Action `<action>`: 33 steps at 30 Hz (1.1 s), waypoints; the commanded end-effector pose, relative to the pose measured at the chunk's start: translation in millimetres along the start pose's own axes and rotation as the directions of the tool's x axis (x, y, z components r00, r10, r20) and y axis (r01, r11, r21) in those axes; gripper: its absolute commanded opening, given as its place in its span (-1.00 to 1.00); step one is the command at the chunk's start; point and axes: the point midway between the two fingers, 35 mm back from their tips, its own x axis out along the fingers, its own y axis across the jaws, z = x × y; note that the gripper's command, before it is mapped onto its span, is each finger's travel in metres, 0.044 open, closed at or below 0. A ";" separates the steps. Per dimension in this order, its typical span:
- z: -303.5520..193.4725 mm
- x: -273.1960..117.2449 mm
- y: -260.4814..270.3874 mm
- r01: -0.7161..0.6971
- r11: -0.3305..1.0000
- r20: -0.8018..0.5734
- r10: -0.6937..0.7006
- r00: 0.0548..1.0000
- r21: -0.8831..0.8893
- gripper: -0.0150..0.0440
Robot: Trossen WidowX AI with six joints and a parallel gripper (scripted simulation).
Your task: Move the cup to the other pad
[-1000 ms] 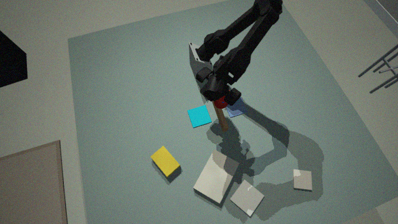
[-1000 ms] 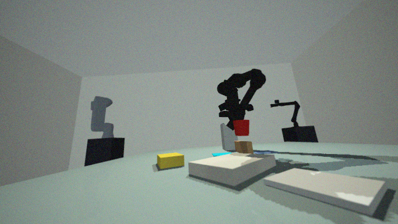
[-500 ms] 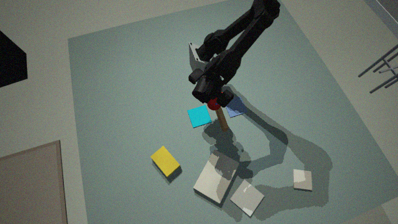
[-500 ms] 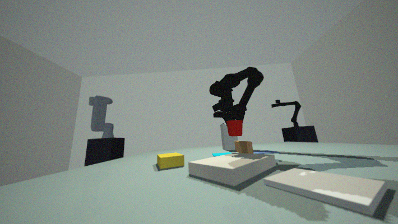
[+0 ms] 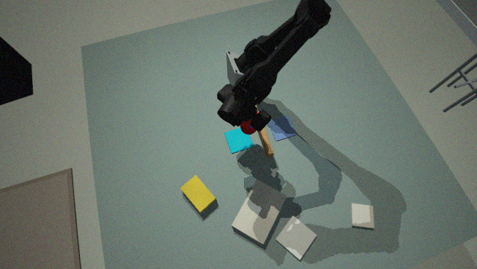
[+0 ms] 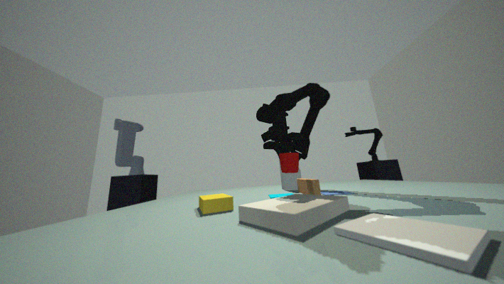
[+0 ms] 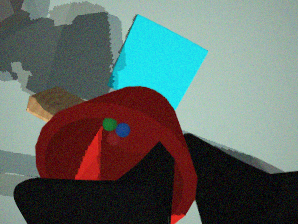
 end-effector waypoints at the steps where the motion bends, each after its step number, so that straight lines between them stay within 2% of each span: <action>1: 10.0 -2.3 -4.1 0.000 1.000 0.009 0.000 1.000 -0.008 -0.49; 18: 33.6 -2.9 -18.7 0.000 1.000 0.010 0.000 1.000 -0.008 -0.49; 33: 34.8 20.9 -18.2 -0.001 1.000 0.010 0.001 1.000 -0.009 -0.49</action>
